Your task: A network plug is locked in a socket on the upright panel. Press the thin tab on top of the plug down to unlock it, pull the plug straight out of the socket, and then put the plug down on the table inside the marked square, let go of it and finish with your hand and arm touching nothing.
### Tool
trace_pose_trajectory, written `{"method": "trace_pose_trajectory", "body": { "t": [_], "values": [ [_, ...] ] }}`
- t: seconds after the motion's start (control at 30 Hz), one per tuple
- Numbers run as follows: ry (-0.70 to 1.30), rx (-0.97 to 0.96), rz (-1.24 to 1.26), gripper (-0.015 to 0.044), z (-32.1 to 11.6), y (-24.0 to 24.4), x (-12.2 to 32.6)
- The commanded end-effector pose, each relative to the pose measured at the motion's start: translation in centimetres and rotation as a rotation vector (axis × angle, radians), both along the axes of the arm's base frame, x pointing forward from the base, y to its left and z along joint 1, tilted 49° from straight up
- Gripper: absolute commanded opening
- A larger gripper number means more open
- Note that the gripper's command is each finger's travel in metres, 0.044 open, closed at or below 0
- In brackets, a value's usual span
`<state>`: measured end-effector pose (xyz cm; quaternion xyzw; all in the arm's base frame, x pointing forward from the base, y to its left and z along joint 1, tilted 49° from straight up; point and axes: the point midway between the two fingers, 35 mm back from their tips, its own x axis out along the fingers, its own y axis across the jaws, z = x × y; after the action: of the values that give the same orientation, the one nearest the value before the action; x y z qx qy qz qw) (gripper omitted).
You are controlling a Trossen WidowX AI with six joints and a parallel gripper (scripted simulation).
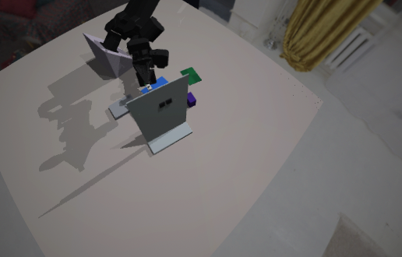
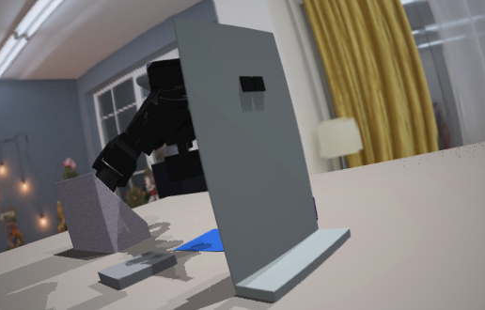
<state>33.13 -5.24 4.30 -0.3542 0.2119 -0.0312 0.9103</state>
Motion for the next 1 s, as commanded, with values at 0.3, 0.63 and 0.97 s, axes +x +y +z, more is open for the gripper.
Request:
{"method": "trace_pose_trajectory", "body": {
  "t": [0.3,0.63,0.97],
  "values": [
    [0.002,-0.002,0.003,0.0000,1.7,-1.7,-0.2],
    [0.002,-0.004,0.005,0.0000,3.2,-3.1,-0.8],
    [0.001,-0.007,0.007,0.0000,4.5,-4.2,-1.5]
  ]
}}
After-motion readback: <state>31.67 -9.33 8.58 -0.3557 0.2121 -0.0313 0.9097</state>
